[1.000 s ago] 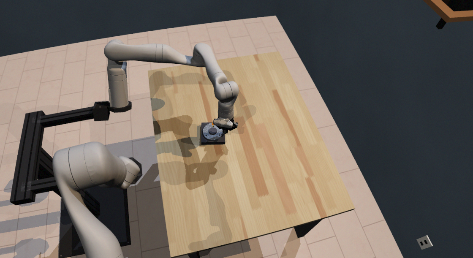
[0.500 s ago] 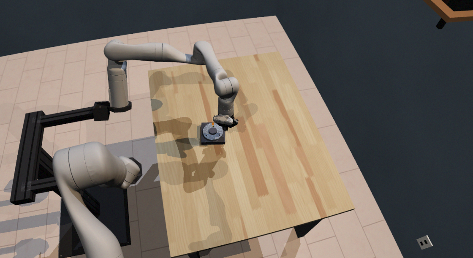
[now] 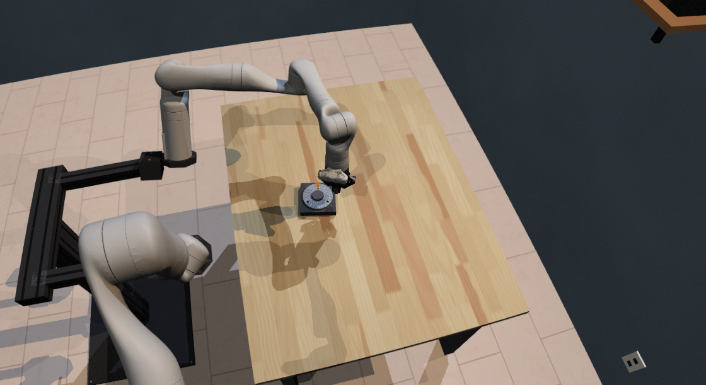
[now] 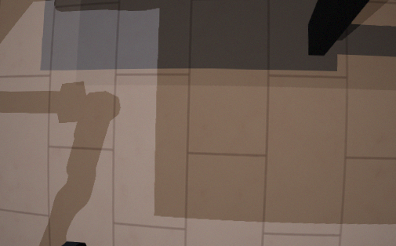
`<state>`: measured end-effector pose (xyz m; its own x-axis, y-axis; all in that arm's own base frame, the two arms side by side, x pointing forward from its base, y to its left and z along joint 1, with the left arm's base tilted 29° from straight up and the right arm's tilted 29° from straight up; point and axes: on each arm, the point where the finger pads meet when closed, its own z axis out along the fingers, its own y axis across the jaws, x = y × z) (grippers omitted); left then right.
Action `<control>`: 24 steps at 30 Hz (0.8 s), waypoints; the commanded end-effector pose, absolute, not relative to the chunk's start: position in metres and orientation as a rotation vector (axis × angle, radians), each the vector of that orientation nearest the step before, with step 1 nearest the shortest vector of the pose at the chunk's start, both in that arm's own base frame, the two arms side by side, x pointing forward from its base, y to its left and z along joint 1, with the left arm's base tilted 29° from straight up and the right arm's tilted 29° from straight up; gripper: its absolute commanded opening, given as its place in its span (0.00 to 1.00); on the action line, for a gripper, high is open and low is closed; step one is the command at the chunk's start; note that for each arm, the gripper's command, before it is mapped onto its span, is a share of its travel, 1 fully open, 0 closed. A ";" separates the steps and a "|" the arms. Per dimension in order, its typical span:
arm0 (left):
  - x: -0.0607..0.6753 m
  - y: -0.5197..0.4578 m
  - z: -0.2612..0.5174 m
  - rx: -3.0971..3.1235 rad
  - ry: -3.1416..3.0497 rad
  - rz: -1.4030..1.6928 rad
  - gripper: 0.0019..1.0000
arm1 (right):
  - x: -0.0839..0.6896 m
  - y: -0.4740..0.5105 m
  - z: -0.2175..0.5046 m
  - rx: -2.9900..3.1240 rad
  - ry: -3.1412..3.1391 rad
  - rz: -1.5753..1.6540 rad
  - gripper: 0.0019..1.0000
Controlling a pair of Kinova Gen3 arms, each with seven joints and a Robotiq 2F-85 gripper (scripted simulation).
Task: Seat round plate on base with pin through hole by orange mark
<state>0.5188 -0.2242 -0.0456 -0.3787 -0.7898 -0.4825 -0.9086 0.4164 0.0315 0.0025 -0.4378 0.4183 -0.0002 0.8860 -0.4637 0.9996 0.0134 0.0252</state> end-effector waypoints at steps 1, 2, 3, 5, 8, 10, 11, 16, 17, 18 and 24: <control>0.516 -0.232 -0.030 -1.450 2.282 0.409 0.10 | 0.002 -0.438 0.419 1.934 1.947 -0.450 1.00; 0.515 -0.235 -0.025 -1.450 2.282 0.409 0.10 | 0.002 -0.438 0.419 1.934 1.947 -0.450 1.00; 0.514 -0.238 -0.020 -1.450 2.282 0.409 0.10 | 0.002 -0.438 0.419 1.934 1.947 -0.450 1.00; 0.512 -0.243 -0.010 -1.450 2.282 0.409 0.10 | 0.002 -0.438 0.419 1.934 1.947 -0.450 1.00; 0.509 -0.251 0.006 -1.450 2.282 0.409 0.10 | 0.002 -0.438 0.419 1.934 1.947 -0.450 1.00; 0.509 -0.251 0.006 -1.450 2.282 0.409 0.10 | 0.002 -0.438 0.419 1.934 1.947 -0.450 1.00; 0.508 -0.253 0.010 -1.450 2.282 0.409 0.10 | 0.002 -0.438 0.419 1.934 1.947 -0.450 1.00; 0.504 -0.262 0.027 -1.450 2.282 0.409 0.10 | 0.002 -0.438 0.419 1.934 1.947 -0.450 1.00; 0.504 -0.263 0.029 -1.450 2.282 0.409 0.10 | 0.002 -0.438 0.419 1.934 1.947 -0.450 1.00; 0.504 -0.264 0.030 -1.450 2.282 0.409 0.10 | 0.002 -0.438 0.419 1.934 1.947 -0.450 1.00; 0.503 -0.264 0.032 -1.450 2.282 0.409 0.10 | 0.002 -0.438 0.419 1.934 1.947 -0.450 1.00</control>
<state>0.5035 -0.2633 0.0304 -0.3786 -0.7898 -0.4825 -0.9086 0.4164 0.0314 0.0025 -0.4378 0.4183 -0.0002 0.8860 -0.4637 0.9996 0.0134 0.0252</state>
